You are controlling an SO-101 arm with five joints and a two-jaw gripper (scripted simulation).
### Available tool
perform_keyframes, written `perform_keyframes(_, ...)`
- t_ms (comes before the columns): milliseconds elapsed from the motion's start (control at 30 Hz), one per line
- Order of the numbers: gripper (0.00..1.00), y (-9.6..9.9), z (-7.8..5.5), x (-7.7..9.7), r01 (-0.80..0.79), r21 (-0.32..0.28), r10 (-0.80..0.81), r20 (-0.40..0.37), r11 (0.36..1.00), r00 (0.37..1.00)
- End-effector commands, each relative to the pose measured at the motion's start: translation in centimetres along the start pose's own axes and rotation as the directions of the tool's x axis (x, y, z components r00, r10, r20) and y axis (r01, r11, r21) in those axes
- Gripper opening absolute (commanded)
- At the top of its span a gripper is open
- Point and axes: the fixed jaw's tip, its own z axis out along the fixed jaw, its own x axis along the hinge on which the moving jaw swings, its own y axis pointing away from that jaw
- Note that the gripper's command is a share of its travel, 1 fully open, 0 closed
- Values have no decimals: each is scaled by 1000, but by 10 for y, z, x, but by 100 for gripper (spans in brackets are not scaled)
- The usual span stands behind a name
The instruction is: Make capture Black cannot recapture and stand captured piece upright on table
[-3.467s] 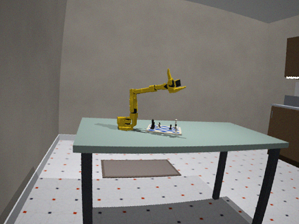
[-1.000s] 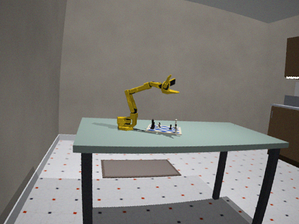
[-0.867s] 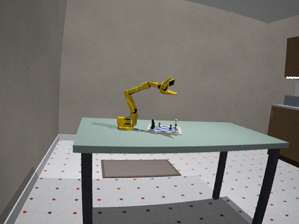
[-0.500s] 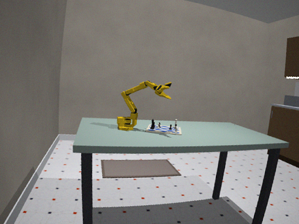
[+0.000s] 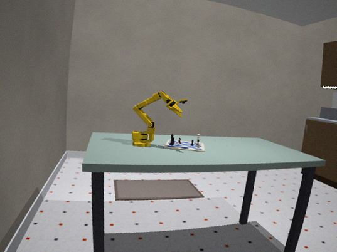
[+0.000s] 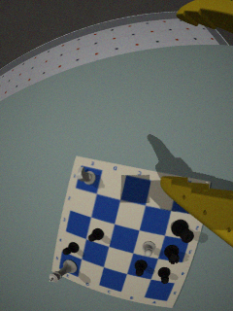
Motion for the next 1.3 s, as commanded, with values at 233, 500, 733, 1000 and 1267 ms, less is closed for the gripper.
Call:
perform_keyframes(233,43,22,-12,42,-157,-62,143,-186,986,972)
perform_keyframes(500,40,28,-17,56,-208,-65,185,-250,976,950)
perform_keyframes(733,40,28,-17,56,-208,-65,186,-251,976,950)
perform_keyframes(1000,40,28,-17,56,-208,-65,186,-251,976,950)
perform_keyframes(1267,40,28,-17,56,-208,-65,186,-251,976,950)
